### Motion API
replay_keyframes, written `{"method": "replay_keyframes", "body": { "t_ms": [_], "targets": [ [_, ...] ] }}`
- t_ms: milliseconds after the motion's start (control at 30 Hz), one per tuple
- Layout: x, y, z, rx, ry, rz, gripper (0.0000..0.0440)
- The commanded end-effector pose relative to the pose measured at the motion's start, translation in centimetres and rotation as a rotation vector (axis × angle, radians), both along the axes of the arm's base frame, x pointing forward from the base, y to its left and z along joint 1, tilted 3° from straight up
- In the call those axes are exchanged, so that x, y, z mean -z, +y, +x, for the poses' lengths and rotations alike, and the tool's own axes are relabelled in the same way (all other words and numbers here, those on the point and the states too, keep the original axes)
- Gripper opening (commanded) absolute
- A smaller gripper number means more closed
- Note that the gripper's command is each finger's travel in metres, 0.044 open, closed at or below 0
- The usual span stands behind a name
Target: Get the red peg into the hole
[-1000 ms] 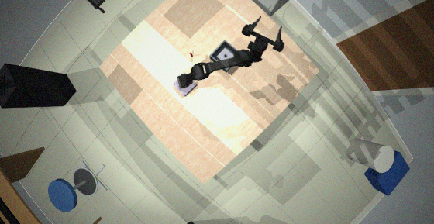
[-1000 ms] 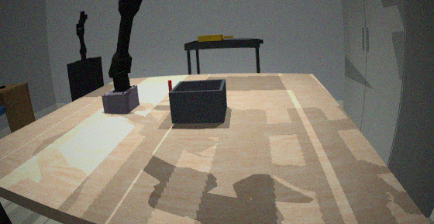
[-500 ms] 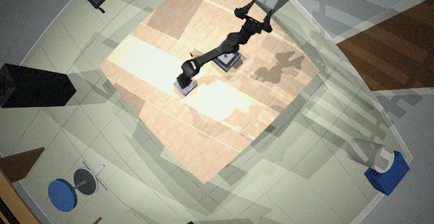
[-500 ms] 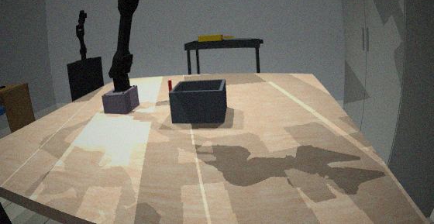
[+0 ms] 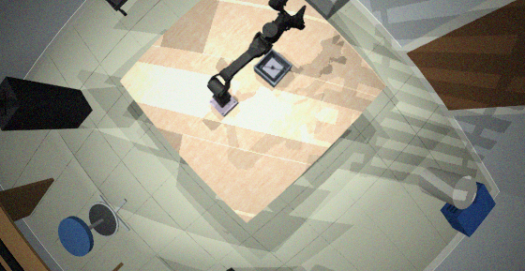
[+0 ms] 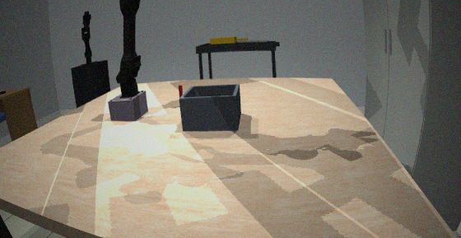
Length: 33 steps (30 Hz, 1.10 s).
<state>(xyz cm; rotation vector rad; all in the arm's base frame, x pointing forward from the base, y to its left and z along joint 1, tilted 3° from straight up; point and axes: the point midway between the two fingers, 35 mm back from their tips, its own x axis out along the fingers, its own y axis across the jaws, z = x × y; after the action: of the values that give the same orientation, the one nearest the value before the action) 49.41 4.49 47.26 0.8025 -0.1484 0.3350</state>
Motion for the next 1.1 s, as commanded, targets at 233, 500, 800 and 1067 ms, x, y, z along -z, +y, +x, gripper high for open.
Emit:
{"method": "replay_keyframes", "body": {
  "t_ms": [233, 500, 800, 1067],
  "targets": [
    [8.2, 4.5, -2.1, -0.024, 0.341, 0.052, 0.0440],
    [15.1, 7.1, -5.4, -0.028, 0.617, 0.050, 0.0440],
    [22.5, 8.7, -10.3, -0.008, 0.926, 0.030, 0.0440],
    [28.2, 9.4, -15.6, 0.038, 1.197, 0.002, 0.0440]
  ]
}}
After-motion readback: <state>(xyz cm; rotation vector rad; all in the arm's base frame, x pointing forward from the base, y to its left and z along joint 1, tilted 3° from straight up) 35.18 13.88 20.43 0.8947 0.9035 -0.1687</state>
